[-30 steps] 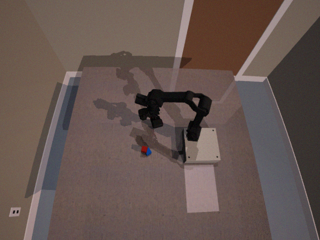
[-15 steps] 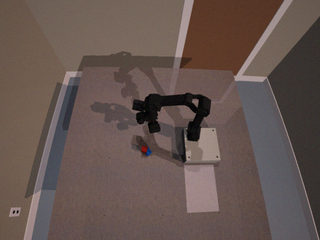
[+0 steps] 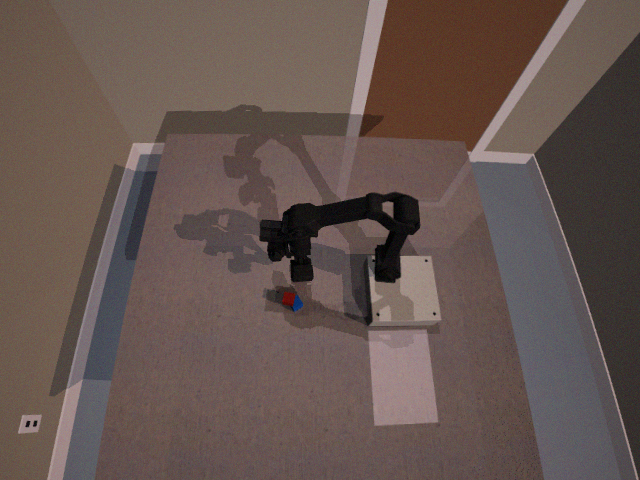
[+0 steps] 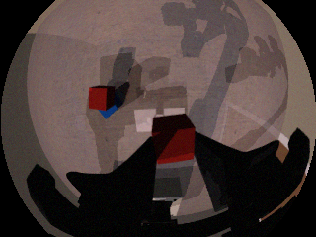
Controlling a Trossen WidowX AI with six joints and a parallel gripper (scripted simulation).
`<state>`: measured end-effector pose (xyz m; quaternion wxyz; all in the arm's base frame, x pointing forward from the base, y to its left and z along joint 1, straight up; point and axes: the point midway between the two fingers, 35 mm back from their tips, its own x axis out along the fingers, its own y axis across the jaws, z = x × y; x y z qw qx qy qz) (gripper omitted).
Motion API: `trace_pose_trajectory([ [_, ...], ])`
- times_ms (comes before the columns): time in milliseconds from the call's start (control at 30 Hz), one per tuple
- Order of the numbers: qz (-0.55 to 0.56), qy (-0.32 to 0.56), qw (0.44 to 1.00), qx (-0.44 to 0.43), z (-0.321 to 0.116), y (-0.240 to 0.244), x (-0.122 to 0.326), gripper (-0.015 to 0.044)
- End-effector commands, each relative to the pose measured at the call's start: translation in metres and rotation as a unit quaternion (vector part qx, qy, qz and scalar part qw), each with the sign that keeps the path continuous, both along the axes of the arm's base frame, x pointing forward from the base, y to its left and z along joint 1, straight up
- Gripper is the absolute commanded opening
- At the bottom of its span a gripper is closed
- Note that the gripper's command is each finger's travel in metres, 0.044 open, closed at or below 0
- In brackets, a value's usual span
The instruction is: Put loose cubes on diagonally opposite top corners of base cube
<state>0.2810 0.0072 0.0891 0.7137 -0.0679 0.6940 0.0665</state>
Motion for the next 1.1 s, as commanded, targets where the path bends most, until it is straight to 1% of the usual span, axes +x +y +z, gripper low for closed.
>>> trace_pose_trajectory([
  [0, -0.021, -0.001, 1.000, 0.000, -0.001, 0.014, 0.001, 0.0105],
  [933, -0.140, 0.001, 0.990, 0.008, -0.006, 0.106, -0.015, 0.0105],
  [1067, -0.147, 0.001, 0.989, 0.008, -0.007, 0.110, -0.017, 0.0105],
])
